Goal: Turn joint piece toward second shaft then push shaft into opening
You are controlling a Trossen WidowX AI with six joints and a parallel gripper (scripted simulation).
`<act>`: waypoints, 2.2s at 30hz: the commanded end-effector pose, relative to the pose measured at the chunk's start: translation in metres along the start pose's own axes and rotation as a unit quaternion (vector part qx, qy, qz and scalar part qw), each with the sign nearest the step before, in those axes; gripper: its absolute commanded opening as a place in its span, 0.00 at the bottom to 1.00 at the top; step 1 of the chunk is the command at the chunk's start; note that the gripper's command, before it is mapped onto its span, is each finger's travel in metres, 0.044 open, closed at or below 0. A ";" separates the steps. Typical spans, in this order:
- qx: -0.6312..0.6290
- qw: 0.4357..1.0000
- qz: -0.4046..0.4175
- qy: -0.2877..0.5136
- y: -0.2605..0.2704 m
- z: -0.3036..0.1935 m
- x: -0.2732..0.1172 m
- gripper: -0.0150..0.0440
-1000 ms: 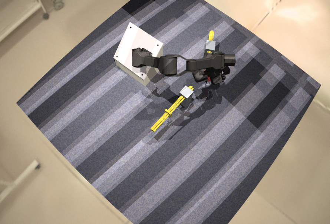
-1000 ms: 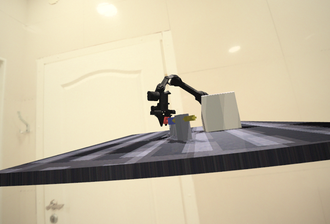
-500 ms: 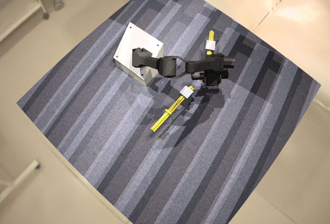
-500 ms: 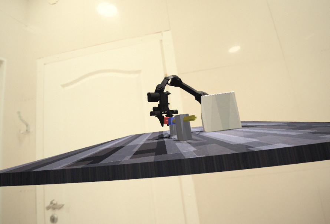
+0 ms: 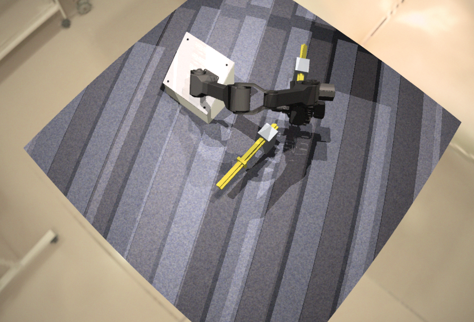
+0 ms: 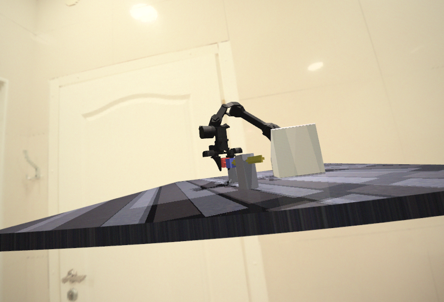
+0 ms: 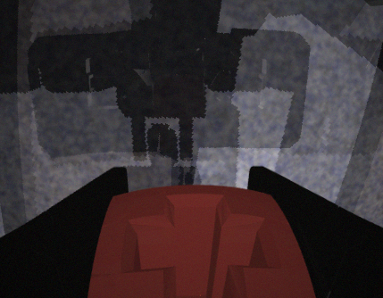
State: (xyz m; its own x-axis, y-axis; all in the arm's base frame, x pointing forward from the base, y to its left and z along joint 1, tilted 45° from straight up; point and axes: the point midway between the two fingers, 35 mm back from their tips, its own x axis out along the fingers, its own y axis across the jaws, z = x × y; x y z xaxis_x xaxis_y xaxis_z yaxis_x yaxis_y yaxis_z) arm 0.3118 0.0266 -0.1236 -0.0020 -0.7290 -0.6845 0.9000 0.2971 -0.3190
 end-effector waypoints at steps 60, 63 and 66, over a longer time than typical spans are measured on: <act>0.269 0.959 0.015 0.083 -0.025 -0.008 0.009 0.50; 0.269 0.959 0.015 0.083 -0.025 -0.008 0.009 0.55; 0.269 0.959 0.015 0.083 -0.025 -0.008 0.009 0.68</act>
State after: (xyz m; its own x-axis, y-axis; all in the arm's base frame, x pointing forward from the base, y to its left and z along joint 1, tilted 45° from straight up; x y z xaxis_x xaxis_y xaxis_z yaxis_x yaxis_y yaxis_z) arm 0.2859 0.0174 -0.1266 -0.0022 -0.6033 -0.7975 0.9952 -0.0790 0.0570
